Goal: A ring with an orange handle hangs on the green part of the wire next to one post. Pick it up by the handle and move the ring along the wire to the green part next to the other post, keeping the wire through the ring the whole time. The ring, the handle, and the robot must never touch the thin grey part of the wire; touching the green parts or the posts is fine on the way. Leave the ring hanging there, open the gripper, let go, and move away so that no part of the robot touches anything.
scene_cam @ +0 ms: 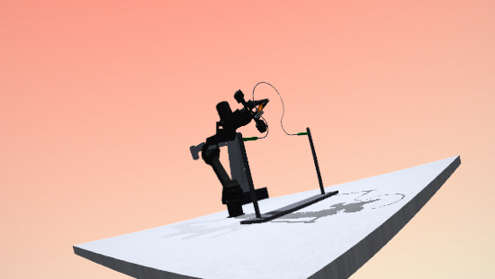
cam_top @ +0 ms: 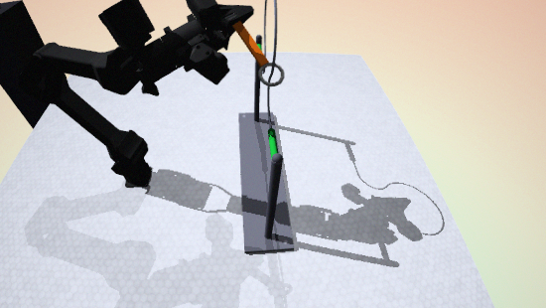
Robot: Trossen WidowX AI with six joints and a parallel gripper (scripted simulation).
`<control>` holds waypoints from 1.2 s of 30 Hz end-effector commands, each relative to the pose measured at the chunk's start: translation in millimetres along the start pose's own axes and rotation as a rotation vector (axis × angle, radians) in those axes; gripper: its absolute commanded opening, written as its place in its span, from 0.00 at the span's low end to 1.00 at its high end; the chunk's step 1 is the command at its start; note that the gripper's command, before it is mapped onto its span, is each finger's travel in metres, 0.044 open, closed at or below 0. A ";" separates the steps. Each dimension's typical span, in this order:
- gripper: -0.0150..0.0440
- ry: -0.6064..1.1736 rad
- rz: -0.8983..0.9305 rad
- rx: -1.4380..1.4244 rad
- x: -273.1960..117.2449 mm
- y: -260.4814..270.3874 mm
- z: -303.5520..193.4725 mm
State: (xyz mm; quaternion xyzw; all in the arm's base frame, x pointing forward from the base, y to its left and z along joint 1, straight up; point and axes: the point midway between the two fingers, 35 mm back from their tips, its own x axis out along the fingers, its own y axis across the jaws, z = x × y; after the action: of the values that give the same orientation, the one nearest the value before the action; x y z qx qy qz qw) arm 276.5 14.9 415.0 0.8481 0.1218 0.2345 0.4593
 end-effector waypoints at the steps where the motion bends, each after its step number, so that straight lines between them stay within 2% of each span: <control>1: 0.00 0.004 -0.027 -0.047 0.2 -0.2 -0.6; 36: 0.00 0.004 -0.253 -0.419 -1.0 -9.9 1.5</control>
State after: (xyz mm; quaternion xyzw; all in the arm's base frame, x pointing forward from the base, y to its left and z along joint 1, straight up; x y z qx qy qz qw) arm 276.7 18.2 406.3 0.7263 0.1713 0.1987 0.6353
